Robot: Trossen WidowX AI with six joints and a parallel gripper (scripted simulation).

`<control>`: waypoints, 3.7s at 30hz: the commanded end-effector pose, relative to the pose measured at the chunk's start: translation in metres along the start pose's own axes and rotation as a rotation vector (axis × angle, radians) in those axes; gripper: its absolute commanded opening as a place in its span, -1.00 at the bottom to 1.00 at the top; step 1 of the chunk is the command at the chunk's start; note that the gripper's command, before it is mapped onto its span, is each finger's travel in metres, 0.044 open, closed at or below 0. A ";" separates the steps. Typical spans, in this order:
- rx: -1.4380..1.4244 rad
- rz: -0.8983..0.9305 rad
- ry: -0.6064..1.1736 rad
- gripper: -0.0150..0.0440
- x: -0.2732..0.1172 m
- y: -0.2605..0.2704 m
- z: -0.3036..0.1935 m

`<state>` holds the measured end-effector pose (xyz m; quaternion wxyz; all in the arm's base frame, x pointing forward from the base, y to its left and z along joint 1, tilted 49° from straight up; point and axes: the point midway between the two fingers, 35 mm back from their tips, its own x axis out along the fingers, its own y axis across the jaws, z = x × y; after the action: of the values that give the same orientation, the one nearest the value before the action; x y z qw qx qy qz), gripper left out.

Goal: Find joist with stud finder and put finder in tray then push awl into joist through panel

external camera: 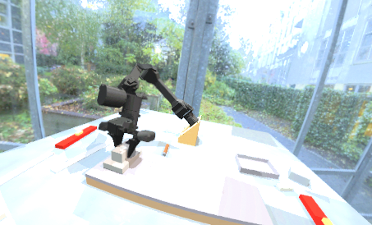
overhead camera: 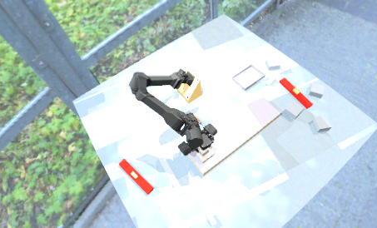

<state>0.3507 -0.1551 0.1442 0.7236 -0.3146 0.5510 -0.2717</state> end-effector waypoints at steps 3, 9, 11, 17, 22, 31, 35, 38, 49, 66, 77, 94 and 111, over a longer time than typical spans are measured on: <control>0.001 0.002 0.001 -0.49 -0.007 0.000 0.004; 0.003 0.007 0.004 -0.49 -0.035 0.000 0.014; 0.003 0.008 0.004 -0.49 -0.046 0.000 0.018; 0.003 0.005 0.003 -0.49 -0.077 -0.002 0.025; 0.002 0.001 0.002 -0.49 -0.096 -0.004 0.027; -0.101 0.059 -0.019 -0.49 -0.097 0.037 0.042; -0.195 0.109 -0.035 -0.49 -0.100 0.076 0.052; -0.267 0.145 -0.046 -0.49 -0.103 0.106 0.057; -0.530 0.260 -0.077 -0.49 -0.118 0.216 0.055; -0.939 0.388 -0.090 -0.49 -0.140 0.372 -0.005; -1.198 0.437 -0.073 -0.49 -0.144 0.452 -0.074; -1.504 0.458 -0.022 -0.49 -0.130 0.519 -0.178; -1.503 0.457 -0.023 -0.49 -0.098 0.522 -0.185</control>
<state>0.1713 0.2346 -0.2202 0.3587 -0.6004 0.6333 0.3314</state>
